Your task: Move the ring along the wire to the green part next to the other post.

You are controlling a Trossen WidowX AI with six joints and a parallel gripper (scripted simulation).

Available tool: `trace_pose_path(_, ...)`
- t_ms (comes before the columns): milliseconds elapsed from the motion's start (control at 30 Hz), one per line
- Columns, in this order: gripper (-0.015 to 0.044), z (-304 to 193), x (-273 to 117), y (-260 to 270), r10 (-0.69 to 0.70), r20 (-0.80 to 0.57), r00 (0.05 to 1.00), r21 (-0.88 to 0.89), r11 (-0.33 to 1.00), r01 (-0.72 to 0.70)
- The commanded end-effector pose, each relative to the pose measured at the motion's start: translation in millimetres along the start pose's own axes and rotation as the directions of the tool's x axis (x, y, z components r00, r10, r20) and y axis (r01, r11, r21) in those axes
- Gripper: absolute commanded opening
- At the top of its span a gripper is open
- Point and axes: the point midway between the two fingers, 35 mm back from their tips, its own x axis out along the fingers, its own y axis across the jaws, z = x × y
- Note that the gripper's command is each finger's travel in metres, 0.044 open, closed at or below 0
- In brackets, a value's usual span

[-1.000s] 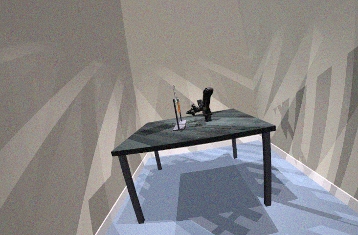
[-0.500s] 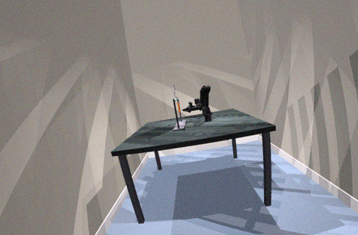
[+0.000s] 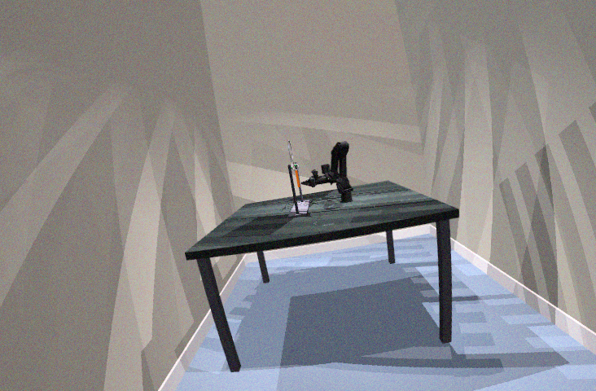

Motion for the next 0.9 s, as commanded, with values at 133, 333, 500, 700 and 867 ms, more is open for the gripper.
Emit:
trace_pose_path(133, 0.0160, 1, 12, -1, 0.000, 0.002, 1.000, 0.006, 1.000, 0.000)
trace_pose_path(333, 0.0160, 1, 21, -1, 0.000, 0.003, 1.000, 0.006, 1.000, 0.000)
trace_pose_path(500, 0.0160, 1, 29, 0, 0.000, 0.004, 1.000, 0.006, 1.000, 0.000)
trace_pose_path(700, 0.0160, 1, 38, 1, 0.000, 0.005, 1.000, 0.006, 1.000, 0.000)
trace_pose_path(867, 0.0160, 1, 46, 2, 0.000, 0.006, 1.000, 0.006, 1.000, 0.000)
